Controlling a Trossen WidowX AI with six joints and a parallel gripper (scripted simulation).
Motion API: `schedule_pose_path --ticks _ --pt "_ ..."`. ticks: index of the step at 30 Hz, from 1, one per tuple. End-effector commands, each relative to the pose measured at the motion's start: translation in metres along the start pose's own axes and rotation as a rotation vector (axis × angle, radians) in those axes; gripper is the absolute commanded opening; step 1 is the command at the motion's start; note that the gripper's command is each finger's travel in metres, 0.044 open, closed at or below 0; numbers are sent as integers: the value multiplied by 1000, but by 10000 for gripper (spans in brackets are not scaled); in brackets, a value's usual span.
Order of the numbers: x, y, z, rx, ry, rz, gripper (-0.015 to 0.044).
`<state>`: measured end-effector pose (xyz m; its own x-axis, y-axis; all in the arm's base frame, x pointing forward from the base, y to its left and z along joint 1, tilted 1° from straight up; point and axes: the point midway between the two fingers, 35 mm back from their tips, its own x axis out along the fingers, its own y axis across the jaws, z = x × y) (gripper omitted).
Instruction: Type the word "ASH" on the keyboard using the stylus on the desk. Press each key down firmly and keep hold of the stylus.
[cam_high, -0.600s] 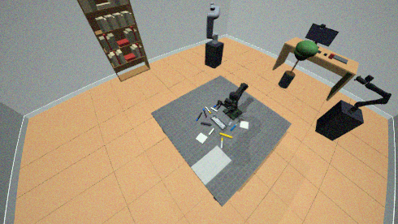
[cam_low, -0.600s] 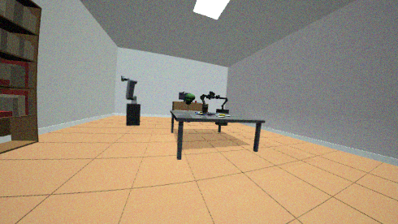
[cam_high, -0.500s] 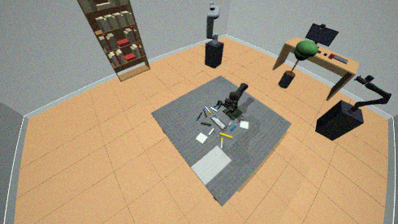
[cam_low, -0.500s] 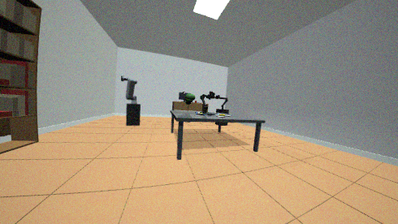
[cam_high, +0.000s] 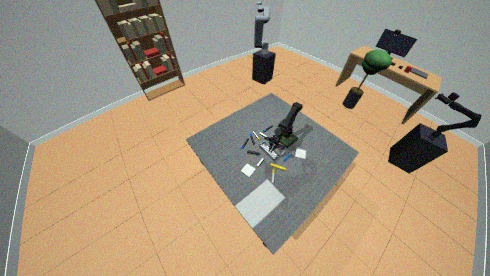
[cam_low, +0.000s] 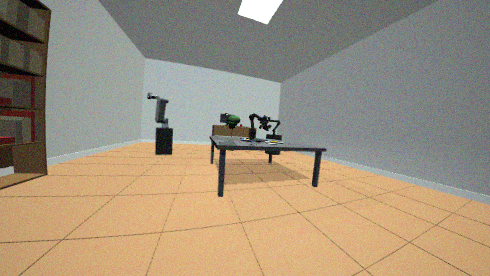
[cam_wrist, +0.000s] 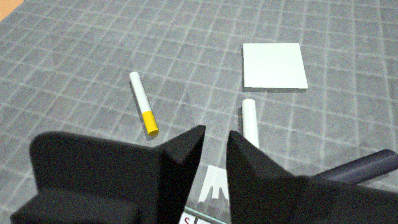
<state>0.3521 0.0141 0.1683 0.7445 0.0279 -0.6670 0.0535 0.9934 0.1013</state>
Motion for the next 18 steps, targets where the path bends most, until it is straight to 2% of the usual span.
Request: schedule_pose_path --ticks 1,4,6,18 --pt "32 0 -77 82 517 -84 0" --pt "33 0 -106 109 722 -137 0" --pt "31 0 -116 119 801 -160 0" --pt "31 0 -117 120 810 -163 0"
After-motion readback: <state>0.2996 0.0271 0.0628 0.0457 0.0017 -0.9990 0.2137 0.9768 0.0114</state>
